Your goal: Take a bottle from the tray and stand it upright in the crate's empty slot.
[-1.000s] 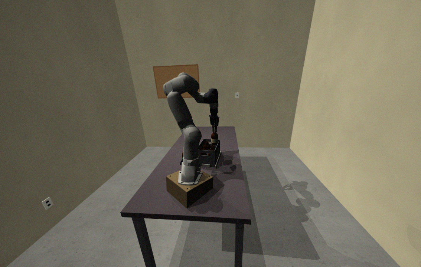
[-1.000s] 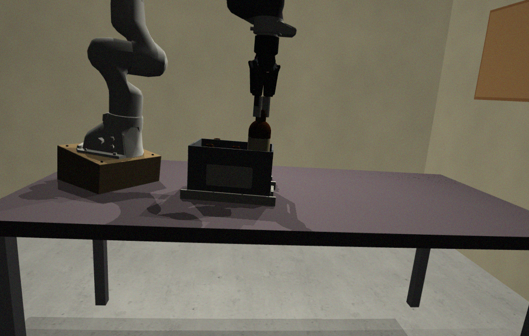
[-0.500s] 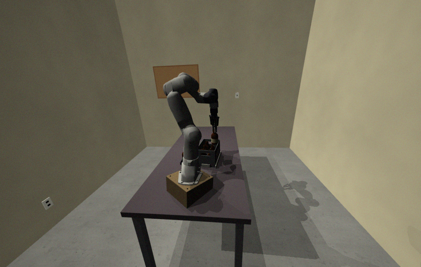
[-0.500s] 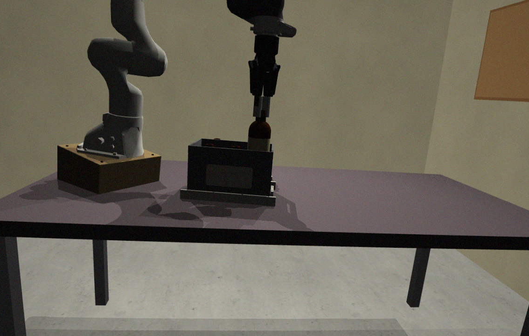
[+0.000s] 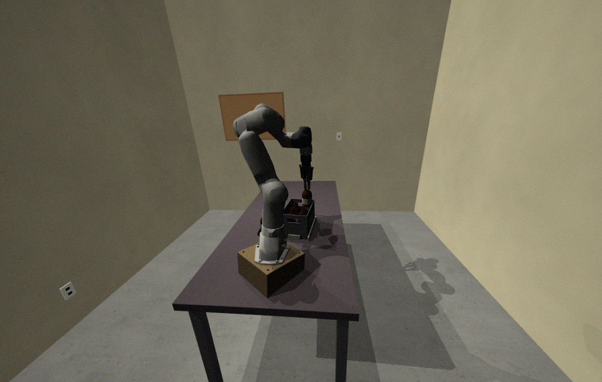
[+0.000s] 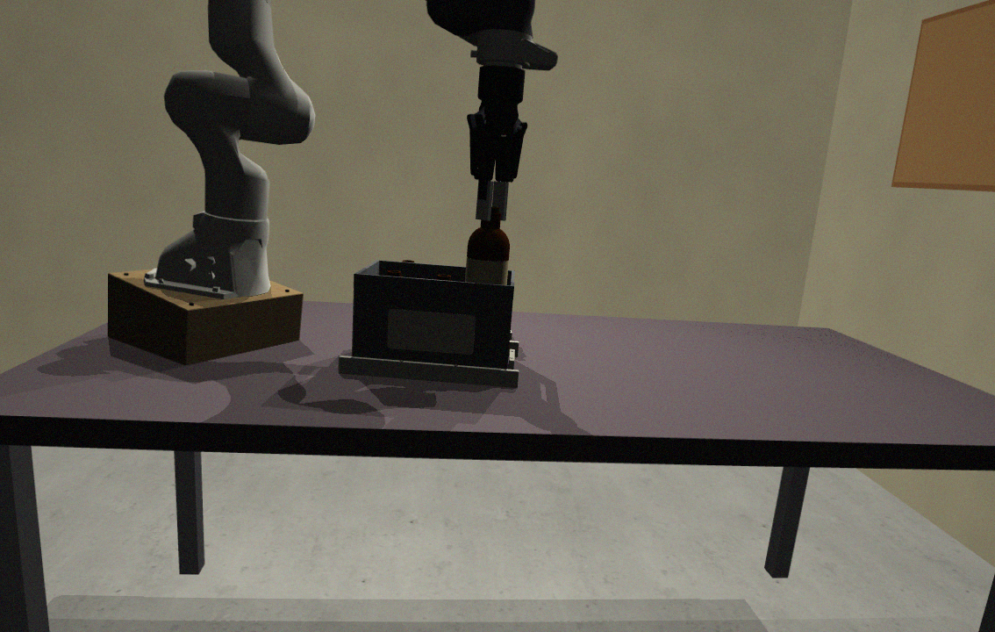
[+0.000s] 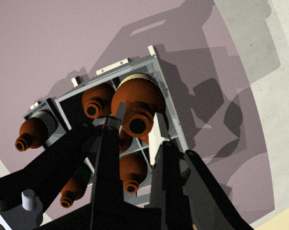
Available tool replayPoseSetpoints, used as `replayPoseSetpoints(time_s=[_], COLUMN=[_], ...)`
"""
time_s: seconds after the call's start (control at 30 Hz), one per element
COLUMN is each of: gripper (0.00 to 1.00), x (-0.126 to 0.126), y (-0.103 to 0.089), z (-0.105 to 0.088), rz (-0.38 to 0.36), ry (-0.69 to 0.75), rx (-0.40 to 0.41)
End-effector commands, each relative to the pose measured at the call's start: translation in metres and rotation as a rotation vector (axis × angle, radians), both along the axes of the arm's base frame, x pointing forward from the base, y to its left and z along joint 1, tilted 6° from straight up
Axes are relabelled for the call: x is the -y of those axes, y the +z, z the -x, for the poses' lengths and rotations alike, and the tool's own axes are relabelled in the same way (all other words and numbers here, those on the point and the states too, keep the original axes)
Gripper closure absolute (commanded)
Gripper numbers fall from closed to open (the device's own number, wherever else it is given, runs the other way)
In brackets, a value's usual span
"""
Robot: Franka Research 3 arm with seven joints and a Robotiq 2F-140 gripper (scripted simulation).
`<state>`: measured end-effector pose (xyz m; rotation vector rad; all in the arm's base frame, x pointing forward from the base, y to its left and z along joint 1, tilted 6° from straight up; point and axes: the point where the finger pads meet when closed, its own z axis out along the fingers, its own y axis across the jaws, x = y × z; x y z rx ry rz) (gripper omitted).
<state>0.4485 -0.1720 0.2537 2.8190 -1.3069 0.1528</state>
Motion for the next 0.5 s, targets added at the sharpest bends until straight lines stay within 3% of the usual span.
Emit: replayPoseSetpoints(time_s=[0.0, 0.47], gripper=[1.00, 1.00], x=[-0.0008, -0.0007], y=[0.0014, -0.0010], z=[-0.0019, -0.0022], rz=[0.004, 0.004], ry=[0.000, 0.000], rx=[0.005, 0.005])
